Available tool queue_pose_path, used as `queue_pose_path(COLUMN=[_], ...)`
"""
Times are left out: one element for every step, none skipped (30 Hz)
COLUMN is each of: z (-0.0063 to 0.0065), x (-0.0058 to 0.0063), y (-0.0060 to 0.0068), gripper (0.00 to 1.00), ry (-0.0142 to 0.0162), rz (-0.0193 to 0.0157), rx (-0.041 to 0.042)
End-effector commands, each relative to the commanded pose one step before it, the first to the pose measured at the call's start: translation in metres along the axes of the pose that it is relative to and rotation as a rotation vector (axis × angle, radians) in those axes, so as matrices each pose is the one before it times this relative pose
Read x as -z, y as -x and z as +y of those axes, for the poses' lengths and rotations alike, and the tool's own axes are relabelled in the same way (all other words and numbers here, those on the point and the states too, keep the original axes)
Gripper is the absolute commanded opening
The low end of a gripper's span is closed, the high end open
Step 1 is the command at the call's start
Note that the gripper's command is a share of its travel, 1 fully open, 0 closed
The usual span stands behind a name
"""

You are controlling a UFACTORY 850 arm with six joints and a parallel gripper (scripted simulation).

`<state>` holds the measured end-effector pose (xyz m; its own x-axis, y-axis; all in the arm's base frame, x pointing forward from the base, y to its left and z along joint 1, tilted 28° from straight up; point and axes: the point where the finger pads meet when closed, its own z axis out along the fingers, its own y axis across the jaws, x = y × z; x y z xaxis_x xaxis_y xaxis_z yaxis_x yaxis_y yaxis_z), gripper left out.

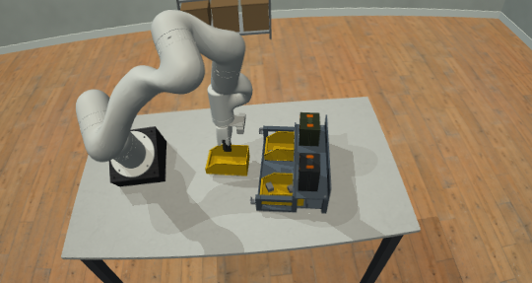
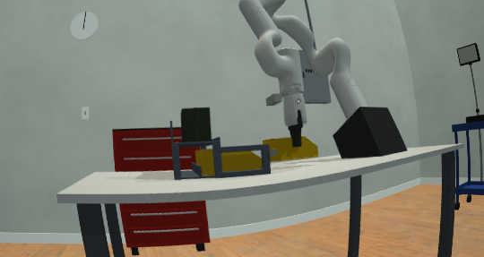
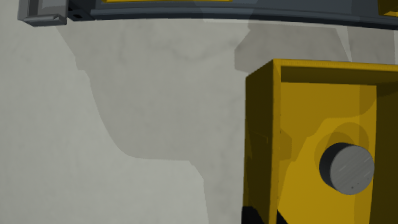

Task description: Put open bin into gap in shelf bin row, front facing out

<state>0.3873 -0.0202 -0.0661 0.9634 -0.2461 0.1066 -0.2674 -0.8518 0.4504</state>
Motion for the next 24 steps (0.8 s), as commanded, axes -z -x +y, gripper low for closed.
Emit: queue_pose_path(z=[0.00285, 0.00321, 0.00321, 0.00321, 0.00321, 0.0, 0.0, 0.0, 0.0, 0.0, 0.0, 0.0, 0.0, 0.0, 0.0, 0.0, 0.0, -0.0011, -0.00097, -0.00097, -0.00097, -0.00097, 0.0, 0.0], x=[0.0003, -0.00017, -0.00017, -0.00017, -0.00017, 0.0, 0.0, 0.0, 0.0, 0.0, 0.0, 0.0, 0.0, 0.0, 0.0, 0.0, 0.0, 0.00005, 0.00004, 0.00004, 0.00004, 0.00004, 0.0, 0.0], y=[0.00015, 0.00084, 0.00084, 0.00084, 0.00084, 0.0, 0.0, 0.0, 0.0, 0.0, 0.0, 0.0, 0.0, 0.0, 0.0, 0.0, 0.0, -0.00028, -0.00025, -0.00025, -0.00025, -0.00025, 0.0, 0.0], gripper=[0.0, 0.0, 0.0, 0.0, 0.0, 0.0, 0.0, 0.0, 0.0, 0.0, 0.0, 0.0, 0.0, 0.0, 0.0, 0.0, 0.0, 0.0, 0.0, 0.0, 0.0, 0.0, 0.0, 0.0], ry=[-0.00071, 0.00001, 0.00001, 0.00001, 0.00001, 0.0, 0.0, 0.0, 0.0, 0.0, 0.0, 0.0, 0.0, 0.0, 0.0, 0.0, 0.0, 0.00002, 0.00001, 0.00001, 0.00001, 0.00001, 0.0, 0.0], rz=[0.00133, 0.00001, 0.00001, 0.00001, 0.00001, 0.0, 0.0, 0.0, 0.0, 0.0, 0.0, 0.0, 0.0, 0.0, 0.0, 0.0, 0.0, -0.00004, 0.0, 0.0, 0.0, 0.0, 0.0, 0.0], rx=[-0.00027, -0.00001, -0.00001, -0.00001, -0.00001, 0.0, 0.0, 0.0, 0.0, 0.0, 0.0, 0.0, 0.0, 0.0, 0.0, 0.0, 0.0, 0.00004, -0.00001, -0.00001, -0.00001, -0.00001, 0.0, 0.0])
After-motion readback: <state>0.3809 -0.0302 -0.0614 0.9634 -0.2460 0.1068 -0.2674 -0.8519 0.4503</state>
